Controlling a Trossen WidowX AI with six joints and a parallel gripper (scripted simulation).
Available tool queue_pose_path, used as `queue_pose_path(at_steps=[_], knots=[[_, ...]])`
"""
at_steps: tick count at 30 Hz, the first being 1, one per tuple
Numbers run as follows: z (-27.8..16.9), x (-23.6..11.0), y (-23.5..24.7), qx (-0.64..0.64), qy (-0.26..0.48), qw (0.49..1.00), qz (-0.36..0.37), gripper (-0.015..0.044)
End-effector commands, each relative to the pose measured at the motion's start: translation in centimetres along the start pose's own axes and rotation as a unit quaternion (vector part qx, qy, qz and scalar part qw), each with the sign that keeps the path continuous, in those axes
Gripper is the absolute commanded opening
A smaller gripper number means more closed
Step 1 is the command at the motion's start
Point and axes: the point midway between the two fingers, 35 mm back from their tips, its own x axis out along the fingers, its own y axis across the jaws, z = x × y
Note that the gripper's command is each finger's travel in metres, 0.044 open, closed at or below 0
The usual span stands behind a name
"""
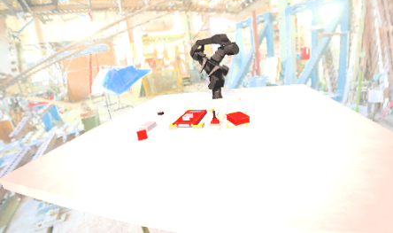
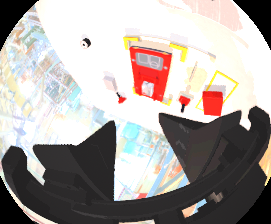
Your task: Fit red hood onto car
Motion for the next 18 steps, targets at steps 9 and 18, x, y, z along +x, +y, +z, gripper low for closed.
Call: queue_pose_path(at_steps=[9,18], knots=[[-3.5,0.3,-5.9,0.408,-0.158,0.899,-0.014,0.044],[-6.7,2.3,-11.3,0.672,-0.271,0.688,0.045,0.044]])
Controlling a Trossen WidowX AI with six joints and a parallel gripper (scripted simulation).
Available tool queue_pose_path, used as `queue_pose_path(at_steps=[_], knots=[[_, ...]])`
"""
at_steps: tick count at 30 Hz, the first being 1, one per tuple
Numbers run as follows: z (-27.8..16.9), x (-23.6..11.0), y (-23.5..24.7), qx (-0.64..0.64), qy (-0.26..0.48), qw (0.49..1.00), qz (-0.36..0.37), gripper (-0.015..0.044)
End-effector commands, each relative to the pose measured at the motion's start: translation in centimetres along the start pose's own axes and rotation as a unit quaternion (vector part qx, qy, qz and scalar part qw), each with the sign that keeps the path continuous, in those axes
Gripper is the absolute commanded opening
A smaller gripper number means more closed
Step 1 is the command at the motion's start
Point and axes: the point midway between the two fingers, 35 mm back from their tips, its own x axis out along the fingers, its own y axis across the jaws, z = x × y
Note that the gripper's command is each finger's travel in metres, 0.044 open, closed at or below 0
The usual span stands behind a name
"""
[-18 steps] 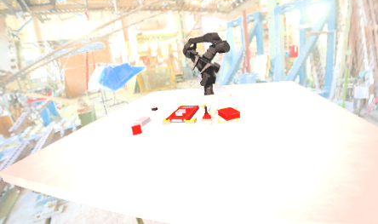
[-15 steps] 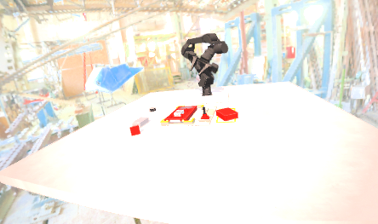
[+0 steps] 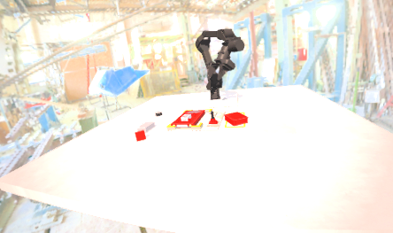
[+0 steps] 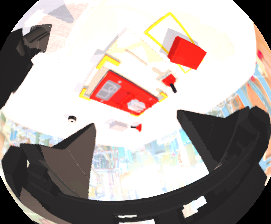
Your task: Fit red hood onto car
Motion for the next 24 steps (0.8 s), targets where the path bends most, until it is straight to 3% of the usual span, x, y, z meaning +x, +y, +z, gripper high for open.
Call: queue_pose_path(at_steps=[1,11,21,24], knots=[[1.7,1.9,-6.5,0.34,-0.111,0.932,0.059,0.044],[2.7,4.5,-11.4,0.562,-0.166,0.799,0.133,0.044],[3.4,8.2,-16.2,0.743,-0.195,0.598,0.228,0.044],[3.2,8.5,-16.4,0.748,-0.195,0.591,0.231,0.044]])
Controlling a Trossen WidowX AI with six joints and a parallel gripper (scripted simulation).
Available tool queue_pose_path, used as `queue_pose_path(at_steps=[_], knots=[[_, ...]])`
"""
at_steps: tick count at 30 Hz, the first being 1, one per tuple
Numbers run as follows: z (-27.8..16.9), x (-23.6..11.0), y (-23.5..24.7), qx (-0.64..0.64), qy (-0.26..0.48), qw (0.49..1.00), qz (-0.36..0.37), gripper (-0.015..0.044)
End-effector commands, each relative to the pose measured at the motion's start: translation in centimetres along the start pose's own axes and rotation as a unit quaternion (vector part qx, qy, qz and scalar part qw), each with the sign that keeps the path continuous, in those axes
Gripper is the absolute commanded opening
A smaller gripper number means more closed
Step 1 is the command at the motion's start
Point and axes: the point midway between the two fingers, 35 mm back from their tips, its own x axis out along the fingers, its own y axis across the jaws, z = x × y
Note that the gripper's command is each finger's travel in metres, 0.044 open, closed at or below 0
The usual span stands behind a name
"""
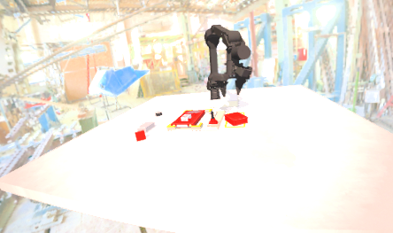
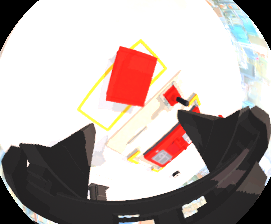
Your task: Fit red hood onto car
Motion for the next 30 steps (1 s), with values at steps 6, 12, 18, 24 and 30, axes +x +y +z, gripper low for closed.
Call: queue_pose_path(at_steps=[6,12,18,24,30], knots=[[3.4,2.7,-1.6,0.189,-0.014,0.98,0.065,0.044],[3.3,2.7,-1.7,0.189,-0.014,0.98,0.065,0.044],[3.4,3.1,-1.7,0.189,-0.014,0.98,0.065,0.044],[3.4,3.7,-1.7,0.189,-0.014,0.98,0.065,0.044],[3.5,4.3,-1.6,0.189,-0.014,0.98,0.065,0.044]])
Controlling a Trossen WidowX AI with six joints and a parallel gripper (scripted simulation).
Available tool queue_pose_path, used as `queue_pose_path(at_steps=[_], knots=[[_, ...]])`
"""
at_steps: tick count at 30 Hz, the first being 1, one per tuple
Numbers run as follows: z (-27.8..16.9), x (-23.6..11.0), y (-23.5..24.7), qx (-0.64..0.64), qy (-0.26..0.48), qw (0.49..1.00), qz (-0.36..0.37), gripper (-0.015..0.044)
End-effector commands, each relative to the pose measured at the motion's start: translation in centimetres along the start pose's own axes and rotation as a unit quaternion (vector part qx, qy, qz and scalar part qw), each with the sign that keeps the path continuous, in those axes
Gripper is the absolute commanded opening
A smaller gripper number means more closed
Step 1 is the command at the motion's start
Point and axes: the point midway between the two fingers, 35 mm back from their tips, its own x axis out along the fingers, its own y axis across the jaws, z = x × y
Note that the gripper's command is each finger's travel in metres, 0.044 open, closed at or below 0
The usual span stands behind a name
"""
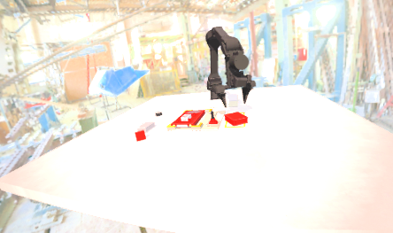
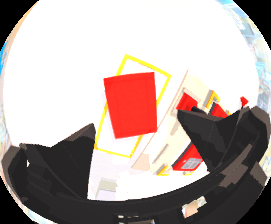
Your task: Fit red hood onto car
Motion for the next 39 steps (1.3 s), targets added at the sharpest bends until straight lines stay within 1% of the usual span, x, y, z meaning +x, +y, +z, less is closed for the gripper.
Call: queue_pose_path(at_steps=[1,39], knots=[[-0.2,0.8,0.1,0.002,0.006,1.0,0.003,0.044],[-0.3,4.4,-0.1,0.002,0.006,1.0,0.003,0.044]])
